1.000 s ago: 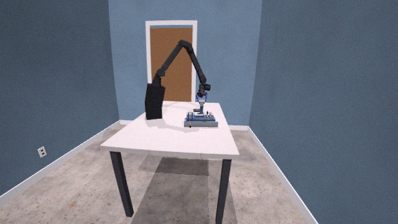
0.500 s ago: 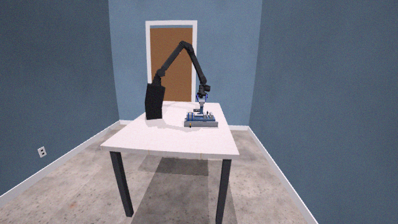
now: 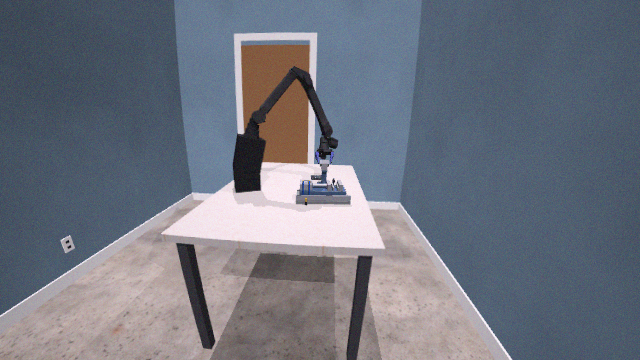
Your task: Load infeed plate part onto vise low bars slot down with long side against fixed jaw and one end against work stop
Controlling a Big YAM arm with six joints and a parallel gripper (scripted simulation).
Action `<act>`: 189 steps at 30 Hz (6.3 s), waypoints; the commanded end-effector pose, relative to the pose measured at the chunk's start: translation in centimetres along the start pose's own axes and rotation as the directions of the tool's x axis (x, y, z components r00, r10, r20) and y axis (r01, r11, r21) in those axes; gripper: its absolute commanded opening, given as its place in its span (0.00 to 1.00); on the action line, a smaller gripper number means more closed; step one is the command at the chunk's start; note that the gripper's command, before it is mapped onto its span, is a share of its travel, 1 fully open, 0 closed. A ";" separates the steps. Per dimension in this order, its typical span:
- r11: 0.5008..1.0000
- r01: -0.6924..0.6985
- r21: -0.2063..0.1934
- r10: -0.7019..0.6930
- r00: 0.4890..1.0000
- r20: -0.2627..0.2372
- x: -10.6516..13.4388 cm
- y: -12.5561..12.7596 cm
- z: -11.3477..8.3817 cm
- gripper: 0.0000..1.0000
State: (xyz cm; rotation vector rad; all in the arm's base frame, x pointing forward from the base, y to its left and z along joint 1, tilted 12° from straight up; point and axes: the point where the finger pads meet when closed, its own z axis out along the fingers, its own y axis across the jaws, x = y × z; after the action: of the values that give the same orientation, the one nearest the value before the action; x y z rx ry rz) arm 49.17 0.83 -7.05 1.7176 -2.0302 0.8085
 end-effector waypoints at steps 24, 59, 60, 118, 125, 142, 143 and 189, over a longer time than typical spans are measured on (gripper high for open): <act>1.000 -0.012 0.003 0.012 0.999 -0.044 -0.9 -0.6 -0.2 0.81; 1.000 -0.016 0.007 0.017 0.999 -0.043 -1.0 -0.7 -0.2 0.81; 1.000 -0.016 0.007 0.017 0.999 -0.043 -1.0 -0.7 -0.2 0.81; 1.000 -0.015 0.005 0.015 0.999 -0.044 -0.9 -0.7 -0.2 0.00; 1.000 -0.015 0.004 0.015 0.999 -0.044 -0.6 -0.6 -0.4 0.00; 1.000 -0.026 0.015 0.027 0.999 -0.039 0.6 -0.7 -1.7 0.00; 1.000 -0.026 0.015 0.027 0.999 -0.039 0.7 -0.6 -1.8 0.00; 1.000 -0.024 0.013 0.025 0.999 -0.040 2.0 -0.4 -3.1 0.00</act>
State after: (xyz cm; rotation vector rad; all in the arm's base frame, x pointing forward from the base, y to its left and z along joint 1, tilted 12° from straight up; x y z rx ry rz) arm 48.67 0.79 -4.60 1.6779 -2.0068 0.8365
